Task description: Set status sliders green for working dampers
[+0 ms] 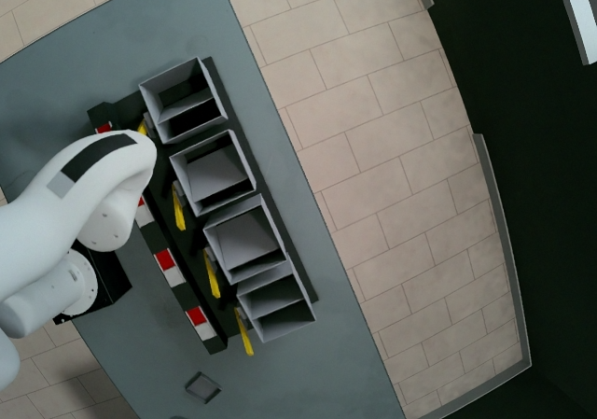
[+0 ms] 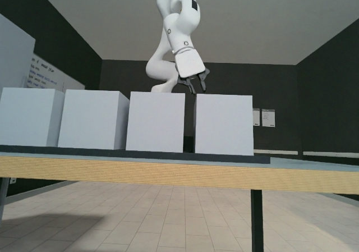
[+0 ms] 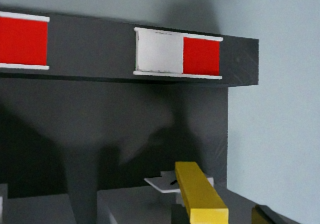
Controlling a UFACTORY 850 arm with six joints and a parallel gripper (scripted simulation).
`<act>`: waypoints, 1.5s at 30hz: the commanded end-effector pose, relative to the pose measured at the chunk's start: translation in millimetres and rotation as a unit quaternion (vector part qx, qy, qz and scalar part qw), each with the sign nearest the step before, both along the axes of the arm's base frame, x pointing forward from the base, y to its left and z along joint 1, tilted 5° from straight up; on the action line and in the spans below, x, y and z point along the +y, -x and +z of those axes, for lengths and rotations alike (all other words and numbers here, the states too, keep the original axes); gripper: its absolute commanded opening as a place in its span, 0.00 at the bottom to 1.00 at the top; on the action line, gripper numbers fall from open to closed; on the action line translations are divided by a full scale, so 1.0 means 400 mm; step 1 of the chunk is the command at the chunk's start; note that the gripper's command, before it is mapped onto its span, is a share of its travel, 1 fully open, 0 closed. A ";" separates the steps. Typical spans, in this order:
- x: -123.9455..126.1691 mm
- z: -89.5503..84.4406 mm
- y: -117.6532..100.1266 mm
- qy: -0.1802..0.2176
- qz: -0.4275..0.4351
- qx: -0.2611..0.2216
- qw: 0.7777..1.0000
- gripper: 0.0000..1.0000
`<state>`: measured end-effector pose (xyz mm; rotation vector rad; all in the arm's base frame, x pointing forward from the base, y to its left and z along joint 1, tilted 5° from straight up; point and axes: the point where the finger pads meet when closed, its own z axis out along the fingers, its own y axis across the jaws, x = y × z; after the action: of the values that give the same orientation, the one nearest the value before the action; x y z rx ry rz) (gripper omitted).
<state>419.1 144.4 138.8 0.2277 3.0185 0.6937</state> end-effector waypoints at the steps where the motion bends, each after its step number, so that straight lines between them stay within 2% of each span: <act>1: 0.009 -0.017 -0.003 0.000 0.000 -0.001 1.000 0.39; 6: 0.016 -0.031 -0.004 0.000 0.000 -0.001 1.000 0.39; 21: 0.053 -0.110 -0.009 0.000 0.000 -0.001 1.000 0.39; 34: 0.071 -0.148 -0.012 0.000 0.000 -0.001 1.000 0.39; 45: 0.075 -0.157 -0.012 0.000 0.000 -0.001 1.000 0.39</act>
<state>423.3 173.9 76.3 0.2276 3.0182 0.6941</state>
